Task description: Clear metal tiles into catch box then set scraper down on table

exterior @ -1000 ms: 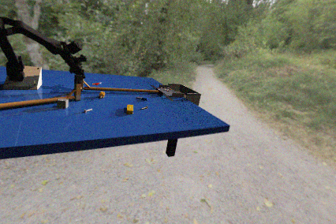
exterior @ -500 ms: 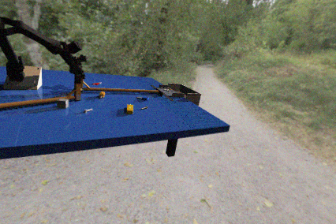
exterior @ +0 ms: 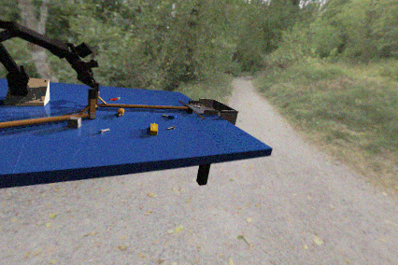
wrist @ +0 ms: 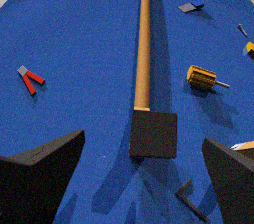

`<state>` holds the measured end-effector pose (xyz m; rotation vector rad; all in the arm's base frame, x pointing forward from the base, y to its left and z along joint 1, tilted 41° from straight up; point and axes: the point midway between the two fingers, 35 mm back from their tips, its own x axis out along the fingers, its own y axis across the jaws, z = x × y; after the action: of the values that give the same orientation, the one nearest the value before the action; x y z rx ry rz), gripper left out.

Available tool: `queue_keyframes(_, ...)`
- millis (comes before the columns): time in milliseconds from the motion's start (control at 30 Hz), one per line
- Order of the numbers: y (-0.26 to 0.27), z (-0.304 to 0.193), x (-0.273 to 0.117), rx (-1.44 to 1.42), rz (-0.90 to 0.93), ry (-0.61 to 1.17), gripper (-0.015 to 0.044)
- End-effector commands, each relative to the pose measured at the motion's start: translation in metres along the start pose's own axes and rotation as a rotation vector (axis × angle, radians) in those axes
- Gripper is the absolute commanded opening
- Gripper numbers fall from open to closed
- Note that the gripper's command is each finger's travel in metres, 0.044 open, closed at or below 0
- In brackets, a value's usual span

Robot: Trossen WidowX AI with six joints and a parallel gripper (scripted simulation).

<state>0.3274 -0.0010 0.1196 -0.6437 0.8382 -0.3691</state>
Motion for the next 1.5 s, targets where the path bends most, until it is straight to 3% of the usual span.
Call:
queue_keyframes(0,-0.002,0.002,-0.011,0.010,-0.006,-0.007,0.0440)
queue_keyframes(300,-0.003,0.003,-0.027,0.005,-0.008,-0.019,0.0440)
queue_keyframes(1467,0.014,0.096,-0.164,-0.067,-0.002,-0.494,0.0440)
